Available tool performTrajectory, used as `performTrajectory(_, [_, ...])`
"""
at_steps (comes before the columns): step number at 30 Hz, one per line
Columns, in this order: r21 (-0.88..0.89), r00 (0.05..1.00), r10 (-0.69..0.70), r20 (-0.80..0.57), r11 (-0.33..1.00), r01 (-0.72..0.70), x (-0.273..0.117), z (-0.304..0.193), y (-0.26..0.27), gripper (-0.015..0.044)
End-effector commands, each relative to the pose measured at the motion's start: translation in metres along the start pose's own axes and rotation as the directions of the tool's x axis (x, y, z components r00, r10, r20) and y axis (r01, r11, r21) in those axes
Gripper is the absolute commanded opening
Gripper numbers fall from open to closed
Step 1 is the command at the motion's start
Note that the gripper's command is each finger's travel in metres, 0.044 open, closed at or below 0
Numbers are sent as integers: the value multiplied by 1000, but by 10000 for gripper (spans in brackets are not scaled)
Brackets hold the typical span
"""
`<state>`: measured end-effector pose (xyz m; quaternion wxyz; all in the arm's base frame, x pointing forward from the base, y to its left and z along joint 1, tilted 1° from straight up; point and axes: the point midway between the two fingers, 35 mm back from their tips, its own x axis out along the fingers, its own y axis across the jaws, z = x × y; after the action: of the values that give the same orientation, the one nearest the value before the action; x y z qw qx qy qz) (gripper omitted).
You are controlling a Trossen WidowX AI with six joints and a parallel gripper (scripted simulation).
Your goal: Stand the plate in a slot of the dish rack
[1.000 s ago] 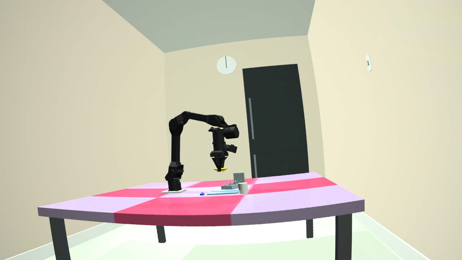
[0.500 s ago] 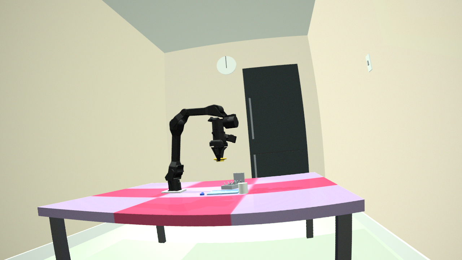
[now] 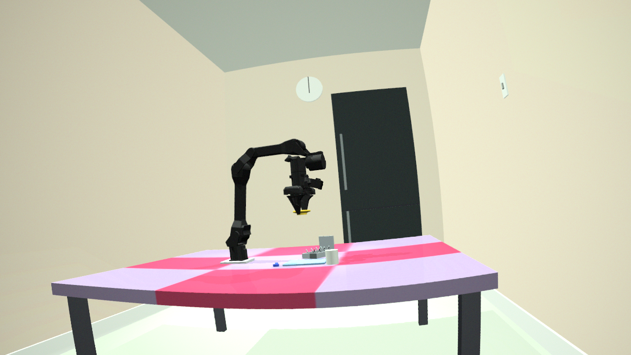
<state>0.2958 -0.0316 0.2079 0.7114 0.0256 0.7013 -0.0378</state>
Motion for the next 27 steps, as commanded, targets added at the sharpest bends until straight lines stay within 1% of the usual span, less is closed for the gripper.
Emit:
performTrajectory(1, [112,1000,6,-6,994,-5,1,-8,22,0])
performTrajectory(6, [273,1000,8,-7,962,-6,1,-20,50,0])
performTrajectory(8, [294,1000,8,-7,956,-6,1,-22,54,0])
performTrajectory(14, [287,1000,22,-3,958,-21,4,-20,55,0])
performTrajectory(21, [209,985,166,47,963,-172,31,2,68,0])
performTrajectory(27, [122,953,288,98,946,-299,52,19,77,0])
